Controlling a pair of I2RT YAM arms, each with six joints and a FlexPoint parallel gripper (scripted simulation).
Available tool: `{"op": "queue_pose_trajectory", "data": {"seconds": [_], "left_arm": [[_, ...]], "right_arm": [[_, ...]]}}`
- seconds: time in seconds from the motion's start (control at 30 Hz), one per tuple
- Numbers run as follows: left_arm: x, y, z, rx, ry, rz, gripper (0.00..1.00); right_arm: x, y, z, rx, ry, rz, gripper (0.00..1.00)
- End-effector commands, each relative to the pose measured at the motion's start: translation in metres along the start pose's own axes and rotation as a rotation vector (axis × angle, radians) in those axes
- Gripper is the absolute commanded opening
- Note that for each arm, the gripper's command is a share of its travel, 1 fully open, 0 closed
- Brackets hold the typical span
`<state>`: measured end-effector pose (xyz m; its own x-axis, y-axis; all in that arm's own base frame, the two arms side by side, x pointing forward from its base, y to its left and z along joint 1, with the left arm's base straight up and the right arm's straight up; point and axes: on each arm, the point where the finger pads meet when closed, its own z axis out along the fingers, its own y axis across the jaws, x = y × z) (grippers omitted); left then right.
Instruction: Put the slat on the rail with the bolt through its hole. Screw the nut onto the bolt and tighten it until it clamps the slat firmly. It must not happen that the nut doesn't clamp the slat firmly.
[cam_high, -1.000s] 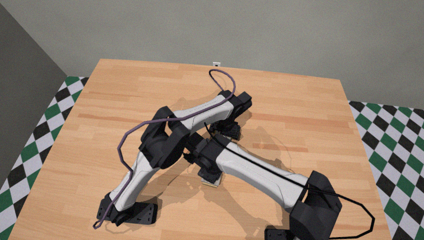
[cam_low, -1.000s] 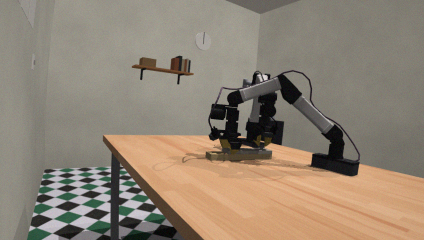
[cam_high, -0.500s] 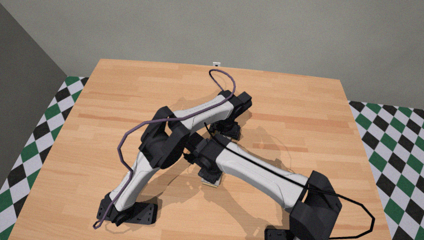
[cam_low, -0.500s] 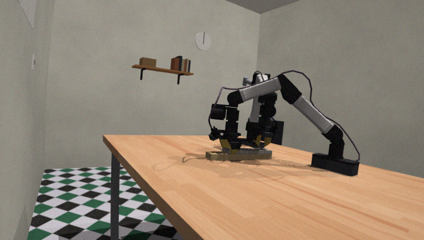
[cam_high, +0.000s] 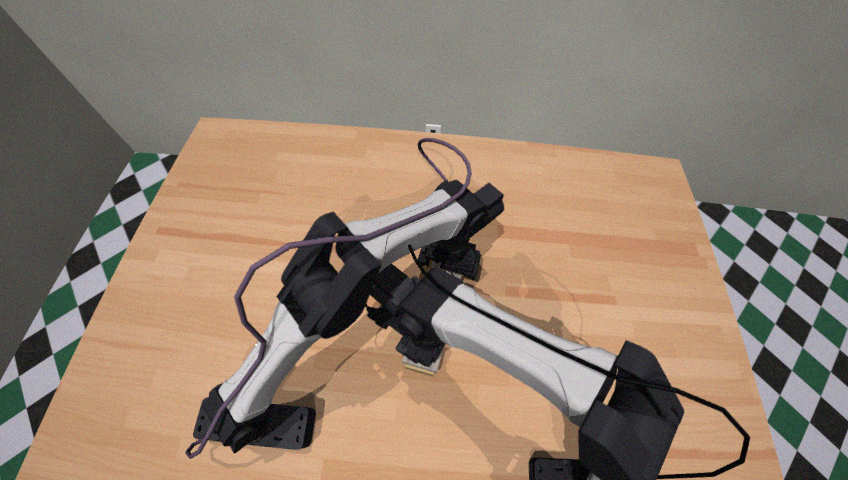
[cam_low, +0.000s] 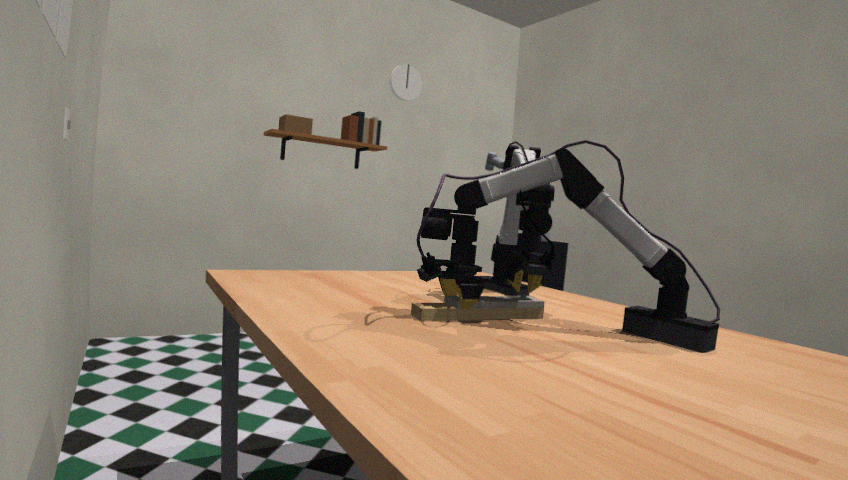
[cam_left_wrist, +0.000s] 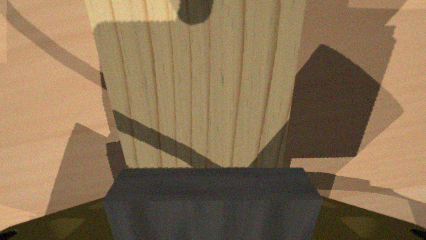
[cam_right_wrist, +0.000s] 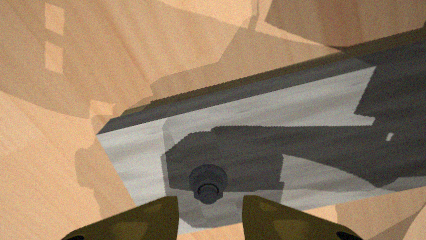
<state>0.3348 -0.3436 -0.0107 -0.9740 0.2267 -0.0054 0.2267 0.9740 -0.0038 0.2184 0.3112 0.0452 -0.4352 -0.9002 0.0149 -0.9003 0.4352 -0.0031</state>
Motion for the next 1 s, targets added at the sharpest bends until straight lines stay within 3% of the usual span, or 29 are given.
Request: {"op": "queue_pose_trajectory", "data": {"seconds": [0.0, 0.97], "left_arm": [[-0.0036, -0.0009, -0.0069, 0.009, -0.017, 0.005, 0.67], [-0.0036, -0.0009, -0.0069, 0.009, -0.017, 0.005, 0.67]], "right_arm": [[-0.0059, -0.0003, -0.0041, 0.003, -0.030, 0.001, 0.14], [-0.0031, 0.0002, -0.0049, 0.001, -0.018, 0.001, 0.11]]}}
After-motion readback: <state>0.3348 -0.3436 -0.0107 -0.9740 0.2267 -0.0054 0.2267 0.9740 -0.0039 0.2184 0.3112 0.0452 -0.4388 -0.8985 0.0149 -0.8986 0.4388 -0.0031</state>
